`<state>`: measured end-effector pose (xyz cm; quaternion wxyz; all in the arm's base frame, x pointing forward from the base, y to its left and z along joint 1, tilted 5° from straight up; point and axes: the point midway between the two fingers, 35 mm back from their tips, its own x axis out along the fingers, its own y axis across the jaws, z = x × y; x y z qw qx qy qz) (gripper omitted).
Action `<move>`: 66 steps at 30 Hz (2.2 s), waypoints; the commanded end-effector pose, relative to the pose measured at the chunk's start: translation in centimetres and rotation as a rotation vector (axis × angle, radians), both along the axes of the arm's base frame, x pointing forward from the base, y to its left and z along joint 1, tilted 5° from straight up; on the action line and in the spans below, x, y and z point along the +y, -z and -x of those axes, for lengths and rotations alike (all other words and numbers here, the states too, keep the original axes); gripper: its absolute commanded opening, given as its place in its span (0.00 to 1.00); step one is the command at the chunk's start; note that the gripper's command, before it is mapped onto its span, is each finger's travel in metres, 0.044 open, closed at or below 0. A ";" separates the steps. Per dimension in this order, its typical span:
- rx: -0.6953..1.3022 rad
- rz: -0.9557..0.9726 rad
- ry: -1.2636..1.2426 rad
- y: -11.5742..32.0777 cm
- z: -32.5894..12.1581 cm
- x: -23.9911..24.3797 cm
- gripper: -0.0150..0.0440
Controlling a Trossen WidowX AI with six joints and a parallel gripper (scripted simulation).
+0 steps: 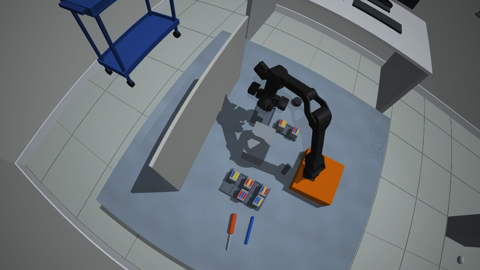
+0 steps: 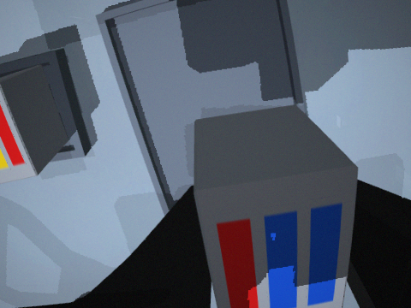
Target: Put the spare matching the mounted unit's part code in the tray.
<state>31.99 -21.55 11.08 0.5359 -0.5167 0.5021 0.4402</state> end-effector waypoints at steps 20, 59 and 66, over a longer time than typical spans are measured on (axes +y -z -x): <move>-0.001 -0.003 0.000 2.0 -0.2 0.0 0.25; -0.001 -0.003 0.000 5.4 -0.2 0.1 0.25; 0.000 -0.003 0.000 5.9 -0.1 0.2 0.25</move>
